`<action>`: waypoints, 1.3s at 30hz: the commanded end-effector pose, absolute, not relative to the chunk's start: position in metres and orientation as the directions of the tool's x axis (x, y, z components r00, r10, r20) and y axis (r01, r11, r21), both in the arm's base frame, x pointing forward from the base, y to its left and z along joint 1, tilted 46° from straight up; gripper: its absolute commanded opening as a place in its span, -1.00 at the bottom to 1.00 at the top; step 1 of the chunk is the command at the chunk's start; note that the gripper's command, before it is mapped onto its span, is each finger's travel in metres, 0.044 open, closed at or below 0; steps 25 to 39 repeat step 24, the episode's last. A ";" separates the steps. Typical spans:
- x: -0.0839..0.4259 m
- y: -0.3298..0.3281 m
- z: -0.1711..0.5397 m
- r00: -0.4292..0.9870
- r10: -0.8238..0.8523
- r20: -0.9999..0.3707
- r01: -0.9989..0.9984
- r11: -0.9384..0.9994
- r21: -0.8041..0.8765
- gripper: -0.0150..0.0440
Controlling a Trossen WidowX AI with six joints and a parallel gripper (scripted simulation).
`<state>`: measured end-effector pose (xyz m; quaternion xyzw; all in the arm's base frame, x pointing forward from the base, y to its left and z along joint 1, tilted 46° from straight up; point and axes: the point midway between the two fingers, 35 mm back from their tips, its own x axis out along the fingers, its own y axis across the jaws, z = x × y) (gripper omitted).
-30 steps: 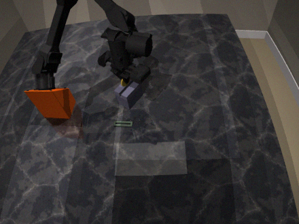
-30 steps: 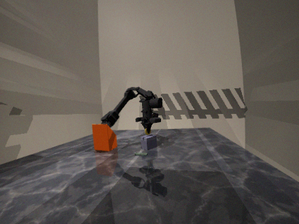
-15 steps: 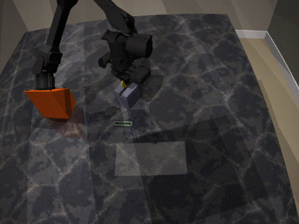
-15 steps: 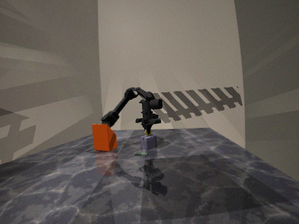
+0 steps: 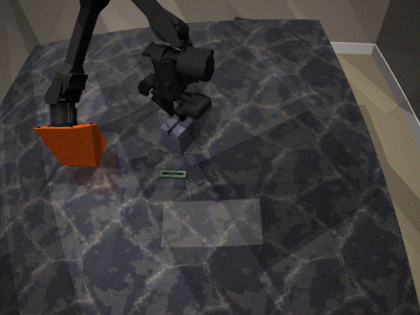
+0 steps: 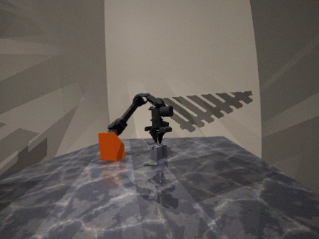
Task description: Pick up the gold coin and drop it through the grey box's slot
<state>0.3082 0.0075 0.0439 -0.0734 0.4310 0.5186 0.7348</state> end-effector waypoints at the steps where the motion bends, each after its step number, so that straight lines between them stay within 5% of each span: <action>1: 0.308 0.007 0.045 0.091 0.699 -0.710 -0.826 0.451 0.338 0.14; 11: 0.302 -0.023 0.075 0.087 0.702 -0.706 -0.822 0.451 0.347 1.00; 39: 0.299 -0.031 0.085 0.085 0.705 -0.704 -0.821 0.450 0.351 1.00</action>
